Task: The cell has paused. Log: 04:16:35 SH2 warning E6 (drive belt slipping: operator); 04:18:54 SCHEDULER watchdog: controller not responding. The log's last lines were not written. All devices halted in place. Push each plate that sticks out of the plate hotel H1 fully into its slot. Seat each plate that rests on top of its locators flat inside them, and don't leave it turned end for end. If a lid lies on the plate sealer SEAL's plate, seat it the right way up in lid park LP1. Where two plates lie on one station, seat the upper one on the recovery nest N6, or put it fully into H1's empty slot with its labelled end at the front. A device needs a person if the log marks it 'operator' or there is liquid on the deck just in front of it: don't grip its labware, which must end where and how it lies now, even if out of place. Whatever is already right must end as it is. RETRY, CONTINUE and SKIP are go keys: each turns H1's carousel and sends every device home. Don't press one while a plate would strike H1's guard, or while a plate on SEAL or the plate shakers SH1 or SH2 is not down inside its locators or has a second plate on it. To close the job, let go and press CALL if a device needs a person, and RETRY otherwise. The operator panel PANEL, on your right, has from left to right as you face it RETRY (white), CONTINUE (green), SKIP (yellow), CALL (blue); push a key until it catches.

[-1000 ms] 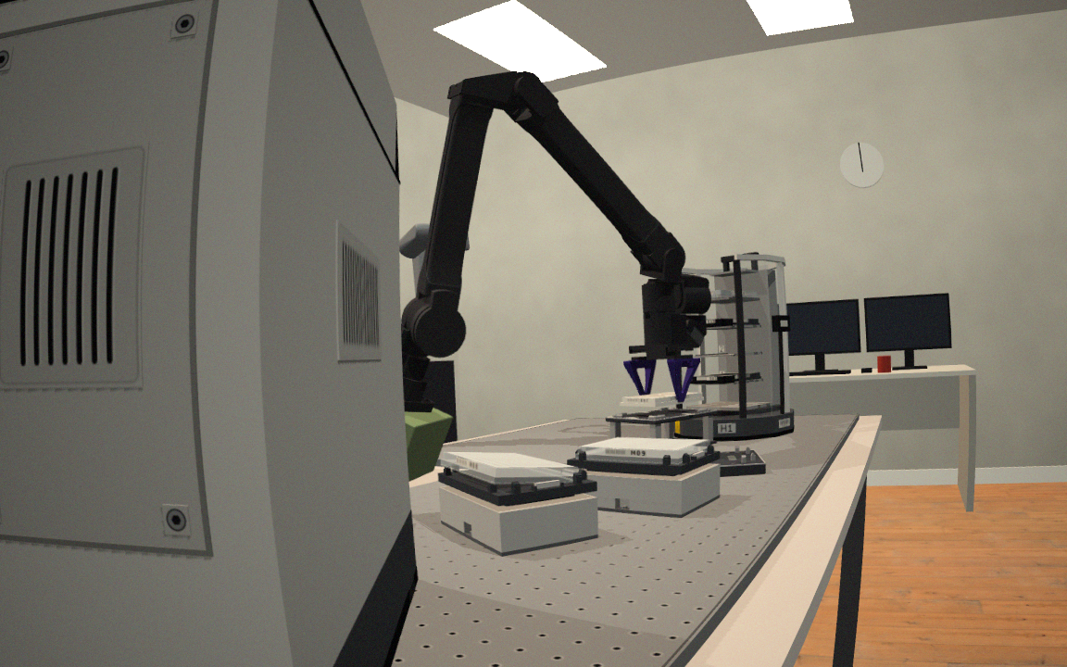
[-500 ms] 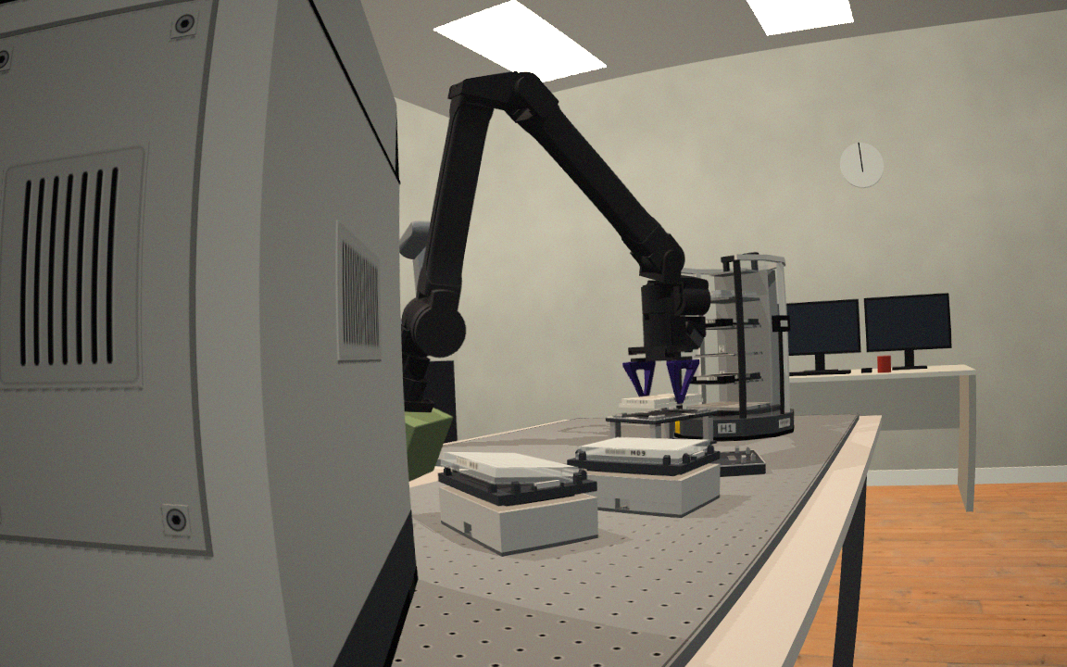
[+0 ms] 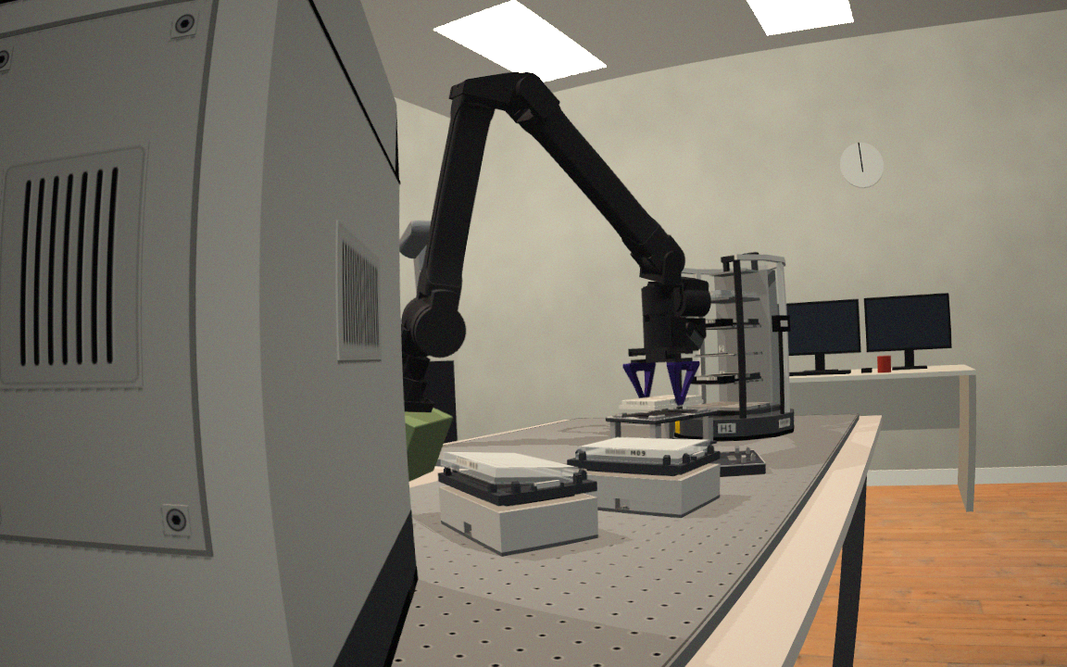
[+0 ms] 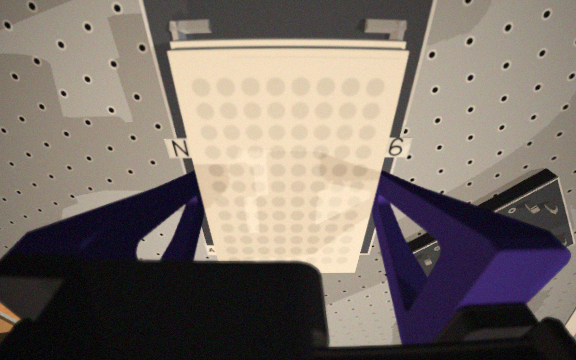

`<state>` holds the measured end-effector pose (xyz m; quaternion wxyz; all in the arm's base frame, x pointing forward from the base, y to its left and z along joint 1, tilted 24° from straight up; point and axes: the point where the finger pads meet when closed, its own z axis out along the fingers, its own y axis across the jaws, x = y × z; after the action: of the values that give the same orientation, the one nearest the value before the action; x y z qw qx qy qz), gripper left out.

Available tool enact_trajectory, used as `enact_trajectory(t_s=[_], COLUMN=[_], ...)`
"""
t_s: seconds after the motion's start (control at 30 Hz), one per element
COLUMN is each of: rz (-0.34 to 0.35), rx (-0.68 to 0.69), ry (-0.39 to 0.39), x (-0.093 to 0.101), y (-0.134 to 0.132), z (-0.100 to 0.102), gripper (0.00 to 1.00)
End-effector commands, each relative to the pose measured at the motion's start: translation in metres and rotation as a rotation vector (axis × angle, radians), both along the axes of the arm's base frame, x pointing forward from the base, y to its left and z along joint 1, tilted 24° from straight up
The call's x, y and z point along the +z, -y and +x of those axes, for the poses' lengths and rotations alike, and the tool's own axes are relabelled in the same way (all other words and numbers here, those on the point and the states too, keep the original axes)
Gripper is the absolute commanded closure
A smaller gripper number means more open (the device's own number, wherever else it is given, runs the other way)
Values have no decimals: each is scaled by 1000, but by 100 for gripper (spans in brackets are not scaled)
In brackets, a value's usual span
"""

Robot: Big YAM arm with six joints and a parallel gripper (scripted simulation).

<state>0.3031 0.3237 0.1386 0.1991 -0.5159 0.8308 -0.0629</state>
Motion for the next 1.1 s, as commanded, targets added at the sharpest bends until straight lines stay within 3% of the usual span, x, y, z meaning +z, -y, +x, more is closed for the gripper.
enact_trajectory(t_s=[0.0,1.07], rz=[-2,-1], rx=[-3,-2], ry=[1,1], x=[-6,-10], y=[3,2], z=[6,8], gripper=[16,16])
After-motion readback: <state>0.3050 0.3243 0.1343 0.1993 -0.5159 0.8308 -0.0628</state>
